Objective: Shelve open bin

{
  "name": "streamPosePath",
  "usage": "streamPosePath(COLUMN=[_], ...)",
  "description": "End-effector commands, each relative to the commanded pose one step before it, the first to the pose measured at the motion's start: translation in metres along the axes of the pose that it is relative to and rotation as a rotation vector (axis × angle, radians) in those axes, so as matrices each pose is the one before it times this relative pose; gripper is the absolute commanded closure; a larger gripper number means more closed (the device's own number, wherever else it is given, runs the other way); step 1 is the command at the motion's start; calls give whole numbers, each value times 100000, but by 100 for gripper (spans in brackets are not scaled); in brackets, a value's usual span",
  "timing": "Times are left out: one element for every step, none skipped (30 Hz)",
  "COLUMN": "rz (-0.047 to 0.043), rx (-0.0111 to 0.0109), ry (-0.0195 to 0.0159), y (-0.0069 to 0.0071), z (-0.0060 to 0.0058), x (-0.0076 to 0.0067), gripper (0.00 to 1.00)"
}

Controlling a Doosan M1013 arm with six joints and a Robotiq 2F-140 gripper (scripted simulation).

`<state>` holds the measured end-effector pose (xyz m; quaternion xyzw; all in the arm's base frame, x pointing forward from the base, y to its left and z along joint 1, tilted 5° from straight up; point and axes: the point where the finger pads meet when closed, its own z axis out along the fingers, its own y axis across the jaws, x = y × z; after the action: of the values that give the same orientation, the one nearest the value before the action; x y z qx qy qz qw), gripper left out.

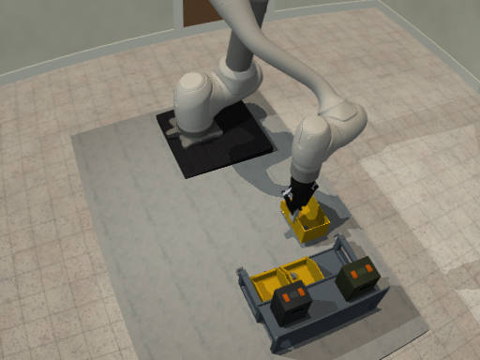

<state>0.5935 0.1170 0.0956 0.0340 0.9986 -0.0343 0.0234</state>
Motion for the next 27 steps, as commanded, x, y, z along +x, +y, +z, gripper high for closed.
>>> streamPosePath(rz=[-3, 0, 0, 0, 0, 0, 0, 0, 0, 0, 0, 0, 0, 0, 0, 0, 0, 0, 0, 0, 0, 0, 0, 0, 0, 0, 0], rx=[-19, 0, 0, 0, 0, 0, 0, 0, 0, 0, 0, 0, 0, 0, 0, 0, 0, 0, 0, 0, 0, 0, 0, 0, 0, 0, 0], ry=[-7, 0, 0, 0, 0, 0, 0, 0, 0, 0, 0, 0, 0, 0, 0, 0, 0, 0, 0, 0, 0, 0, 0, 0, 0, 0, 0], y=[3, 0, 0, 0, 0, 0, 0, 0, 0, 0, 0, 0, 0, 0, 0, 0, 0, 0, 0, 0, 0, 0, 0, 0, 0, 0, 0], z=[-11, 0, 0, 0, 0, 0, 0, 0, 0, 0, 0, 0, 0, 0, 0, 0, 0, 0, 0, 0, 0, 0, 0, 1, 0, 0, 0], x=[1, 0, 0, 0, 0, 0, 0, 0, 0, 0, 0, 0, 0, 0, -1, -9, -23, -42, -65, 0, 0, -89, -115, -140, -165, -187, -207], gripper=[100, 100, 100, 100, 100, 100, 100, 100, 100, 100, 100, 100, 100, 100, 100, 100, 100, 100, 100, 100, 100, 100, 100, 100, 100, 100, 100])
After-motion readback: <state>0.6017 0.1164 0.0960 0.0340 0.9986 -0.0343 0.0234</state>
